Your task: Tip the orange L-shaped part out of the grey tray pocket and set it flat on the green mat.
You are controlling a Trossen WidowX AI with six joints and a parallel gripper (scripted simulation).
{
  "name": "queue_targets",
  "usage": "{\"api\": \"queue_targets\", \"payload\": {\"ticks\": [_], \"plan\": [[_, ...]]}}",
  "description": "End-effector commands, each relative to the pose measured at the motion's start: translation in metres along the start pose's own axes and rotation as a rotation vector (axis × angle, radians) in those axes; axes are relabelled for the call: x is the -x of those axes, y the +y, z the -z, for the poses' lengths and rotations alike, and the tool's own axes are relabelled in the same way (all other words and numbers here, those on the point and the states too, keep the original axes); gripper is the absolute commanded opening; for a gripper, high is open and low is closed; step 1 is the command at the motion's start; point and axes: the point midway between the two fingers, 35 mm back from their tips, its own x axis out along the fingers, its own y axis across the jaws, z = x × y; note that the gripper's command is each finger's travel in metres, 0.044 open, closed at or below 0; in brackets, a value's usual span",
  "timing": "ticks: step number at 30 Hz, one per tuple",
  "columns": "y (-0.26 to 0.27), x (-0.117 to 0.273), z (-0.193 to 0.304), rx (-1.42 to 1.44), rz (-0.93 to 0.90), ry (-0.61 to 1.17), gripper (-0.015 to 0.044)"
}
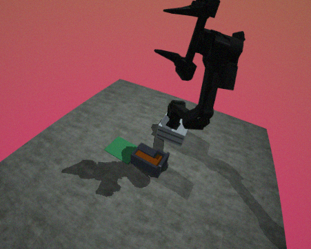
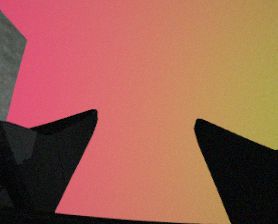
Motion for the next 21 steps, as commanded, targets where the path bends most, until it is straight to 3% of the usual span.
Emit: {"api": "queue_targets", "payload": {"ticks": [1, 9, 15, 21], "plan": [[-0.002, 0.000, 0.000, -0.008, 0.006, -0.009, 0.0374], [-0.030, 0.020, 0.010, -0.123, 0.081, -0.141, 0.0180], [-0.079, 0.067, 0.033, -0.358, 0.189, -0.386, 0.0180], [-0.123, 0.098, 0.097, -0.691, 0.271, -0.598, 0.0180]]}}
